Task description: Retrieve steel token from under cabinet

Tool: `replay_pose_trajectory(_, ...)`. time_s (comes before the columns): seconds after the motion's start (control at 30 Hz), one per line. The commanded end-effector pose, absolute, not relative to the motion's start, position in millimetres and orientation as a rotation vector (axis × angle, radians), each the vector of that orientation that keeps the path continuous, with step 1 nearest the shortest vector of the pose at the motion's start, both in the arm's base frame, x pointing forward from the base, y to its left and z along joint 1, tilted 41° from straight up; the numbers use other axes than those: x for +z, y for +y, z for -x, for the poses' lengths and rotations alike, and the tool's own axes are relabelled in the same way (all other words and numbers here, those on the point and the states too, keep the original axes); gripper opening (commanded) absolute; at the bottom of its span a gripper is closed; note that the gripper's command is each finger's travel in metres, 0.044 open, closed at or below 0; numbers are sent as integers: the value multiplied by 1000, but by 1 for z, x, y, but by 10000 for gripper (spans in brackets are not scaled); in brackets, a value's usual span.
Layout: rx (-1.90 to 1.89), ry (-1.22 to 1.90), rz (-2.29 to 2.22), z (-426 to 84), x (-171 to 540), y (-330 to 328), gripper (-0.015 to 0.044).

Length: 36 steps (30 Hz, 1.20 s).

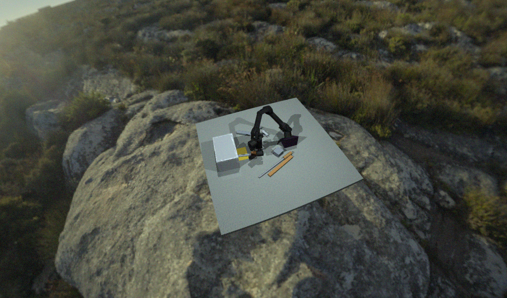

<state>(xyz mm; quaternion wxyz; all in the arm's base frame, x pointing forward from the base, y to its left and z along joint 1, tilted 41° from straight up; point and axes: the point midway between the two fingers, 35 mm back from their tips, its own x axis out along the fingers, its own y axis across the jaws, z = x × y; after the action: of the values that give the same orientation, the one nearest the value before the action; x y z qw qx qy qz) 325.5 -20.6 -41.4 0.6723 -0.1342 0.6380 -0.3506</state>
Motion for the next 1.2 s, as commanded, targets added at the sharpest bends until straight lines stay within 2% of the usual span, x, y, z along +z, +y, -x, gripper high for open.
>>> replay_pose_trajectory(0.0,-791,1441,303,-317,-43,-19,0)
replay_pose_trajectory(1.17,-790,1444,303,-275,-51,-5,0)
